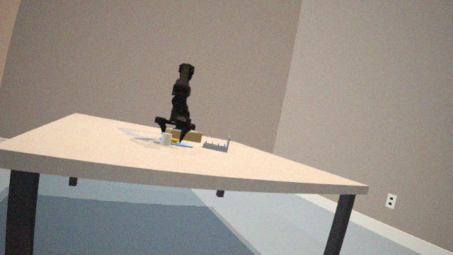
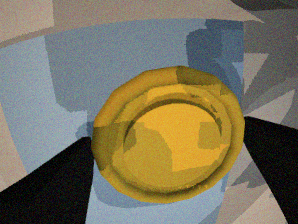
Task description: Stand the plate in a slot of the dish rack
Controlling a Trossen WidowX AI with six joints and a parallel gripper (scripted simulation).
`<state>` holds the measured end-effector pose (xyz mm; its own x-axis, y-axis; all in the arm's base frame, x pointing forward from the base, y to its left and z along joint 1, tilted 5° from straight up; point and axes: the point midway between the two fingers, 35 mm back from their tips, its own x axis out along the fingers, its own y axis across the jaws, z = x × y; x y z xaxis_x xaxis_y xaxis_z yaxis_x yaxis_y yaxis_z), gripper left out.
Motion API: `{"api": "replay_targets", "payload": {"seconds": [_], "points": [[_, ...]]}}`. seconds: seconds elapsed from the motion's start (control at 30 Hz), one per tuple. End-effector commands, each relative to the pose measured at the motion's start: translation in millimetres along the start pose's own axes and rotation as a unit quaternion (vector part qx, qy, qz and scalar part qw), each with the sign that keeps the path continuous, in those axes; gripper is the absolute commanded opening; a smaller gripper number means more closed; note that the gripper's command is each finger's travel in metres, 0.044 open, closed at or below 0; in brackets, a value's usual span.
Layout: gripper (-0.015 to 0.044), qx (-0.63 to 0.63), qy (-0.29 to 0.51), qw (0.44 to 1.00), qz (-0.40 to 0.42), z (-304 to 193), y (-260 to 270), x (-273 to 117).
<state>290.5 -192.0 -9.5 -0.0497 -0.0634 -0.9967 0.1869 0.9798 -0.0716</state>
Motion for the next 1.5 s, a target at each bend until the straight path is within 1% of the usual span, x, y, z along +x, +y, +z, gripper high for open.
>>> {"api": "replay_targets", "payload": {"seconds": [0.0, 0.23, 0.33, 0.63, 0.93, 1.47], "points": [[0.0368, -0.003, 0.001, 1.000, 0.002, -0.6, 0.6, 1.2], [0.0321, -0.003, 0.001, 1.000, 0.002, -0.6, 0.6, 1.2], [0.0243, -0.003, 0.001, 1.000, 0.002, 0.4, 0.3, -1.8], [0.0006, -0.003, 0.000, 1.000, 0.002, 9.8, -3.1, -43.3], [0.0000, -0.003, 0.000, 1.000, 0.002, 13.9, -4.6, -86.3], [0.0000, -0.003, 0.000, 1.000, 0.002, 16.5, -5.8, -148.1]]}}
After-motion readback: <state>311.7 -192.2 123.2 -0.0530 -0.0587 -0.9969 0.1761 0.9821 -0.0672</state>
